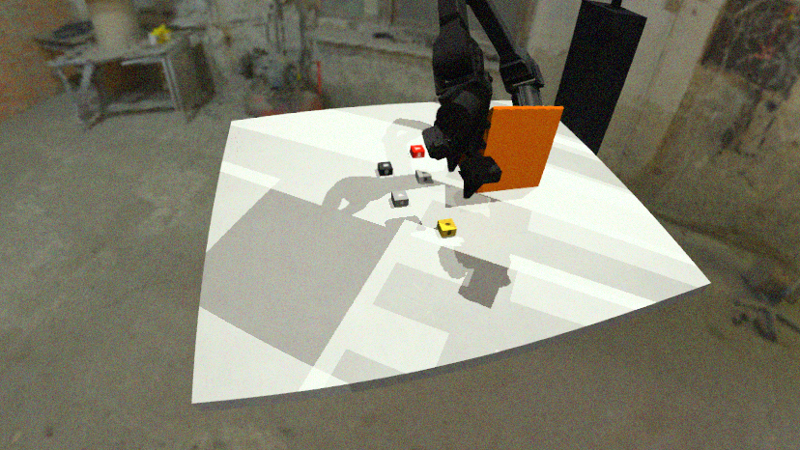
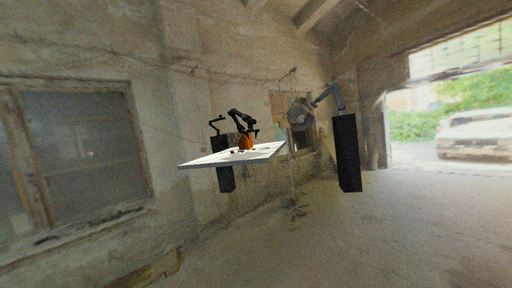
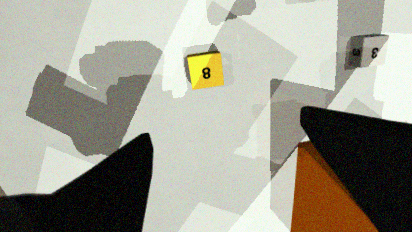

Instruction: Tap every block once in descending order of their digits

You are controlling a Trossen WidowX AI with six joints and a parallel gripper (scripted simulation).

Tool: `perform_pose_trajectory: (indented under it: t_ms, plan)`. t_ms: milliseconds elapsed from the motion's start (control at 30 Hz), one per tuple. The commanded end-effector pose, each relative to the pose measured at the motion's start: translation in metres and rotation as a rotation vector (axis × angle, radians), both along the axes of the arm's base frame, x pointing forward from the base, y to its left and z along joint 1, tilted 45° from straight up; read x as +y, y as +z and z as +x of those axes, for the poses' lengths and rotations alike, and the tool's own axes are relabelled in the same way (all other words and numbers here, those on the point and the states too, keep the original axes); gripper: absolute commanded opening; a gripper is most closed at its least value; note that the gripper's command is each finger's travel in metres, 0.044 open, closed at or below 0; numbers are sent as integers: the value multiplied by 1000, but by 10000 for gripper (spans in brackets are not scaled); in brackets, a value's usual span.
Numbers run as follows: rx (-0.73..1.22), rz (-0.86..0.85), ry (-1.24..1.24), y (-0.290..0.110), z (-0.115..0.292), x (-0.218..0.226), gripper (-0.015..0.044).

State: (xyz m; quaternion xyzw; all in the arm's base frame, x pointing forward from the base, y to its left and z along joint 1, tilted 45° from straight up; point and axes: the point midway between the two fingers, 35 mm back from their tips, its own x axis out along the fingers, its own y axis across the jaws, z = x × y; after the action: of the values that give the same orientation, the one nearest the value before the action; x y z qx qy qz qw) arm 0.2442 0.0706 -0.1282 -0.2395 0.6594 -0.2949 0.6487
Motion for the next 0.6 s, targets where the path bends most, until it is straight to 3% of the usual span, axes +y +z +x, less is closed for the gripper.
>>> perform_pose_trajectory:
  t_ms: [0,333,567]
  plan:
    - [-3,5,-6,1,2,0,400]
    - [-3,1,-6,76,63,-81,400]
    - [-4,-4,-5,80,65,-86,400]
